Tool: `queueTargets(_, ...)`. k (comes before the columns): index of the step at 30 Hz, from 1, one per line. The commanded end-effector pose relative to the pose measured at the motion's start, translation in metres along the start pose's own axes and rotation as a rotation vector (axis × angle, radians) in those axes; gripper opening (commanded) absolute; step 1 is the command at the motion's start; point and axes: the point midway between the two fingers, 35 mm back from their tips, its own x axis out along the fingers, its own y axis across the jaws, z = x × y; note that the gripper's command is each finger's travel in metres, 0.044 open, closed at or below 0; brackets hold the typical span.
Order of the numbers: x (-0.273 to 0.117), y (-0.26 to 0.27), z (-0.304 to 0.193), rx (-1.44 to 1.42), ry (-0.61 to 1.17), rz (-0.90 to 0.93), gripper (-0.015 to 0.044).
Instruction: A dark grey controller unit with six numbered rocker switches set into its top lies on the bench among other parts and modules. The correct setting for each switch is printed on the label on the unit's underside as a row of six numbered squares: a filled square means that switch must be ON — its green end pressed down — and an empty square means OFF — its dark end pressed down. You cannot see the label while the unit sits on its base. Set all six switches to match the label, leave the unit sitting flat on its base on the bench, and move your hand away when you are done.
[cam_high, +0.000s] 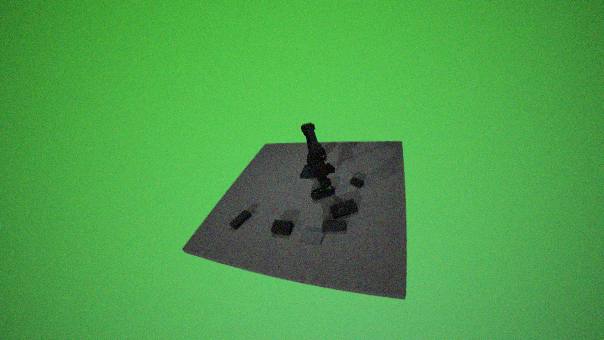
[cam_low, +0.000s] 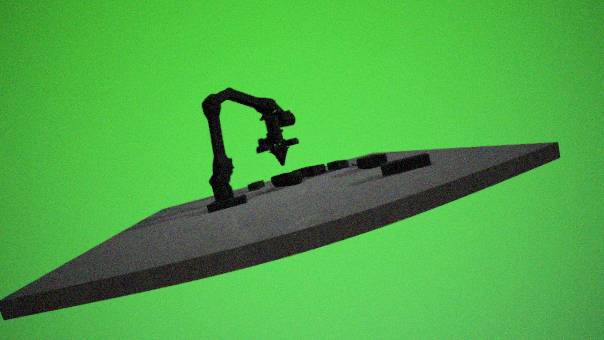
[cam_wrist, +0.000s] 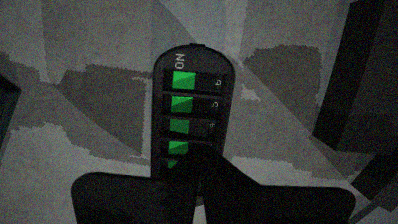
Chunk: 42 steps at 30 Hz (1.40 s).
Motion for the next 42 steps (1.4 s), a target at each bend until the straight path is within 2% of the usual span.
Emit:
queueTargets(1, 0.000, -0.001, -0.001, -0.006, -0.003, -0.006, 0.0000)
queueTargets(29, 0.042, -0.002, -0.001, -0.006, -0.003, -0.006, 0.0000)
queueTargets(42, 0.043, -0.002, -0.001, -0.006, -0.003, -0.006, 0.0000)
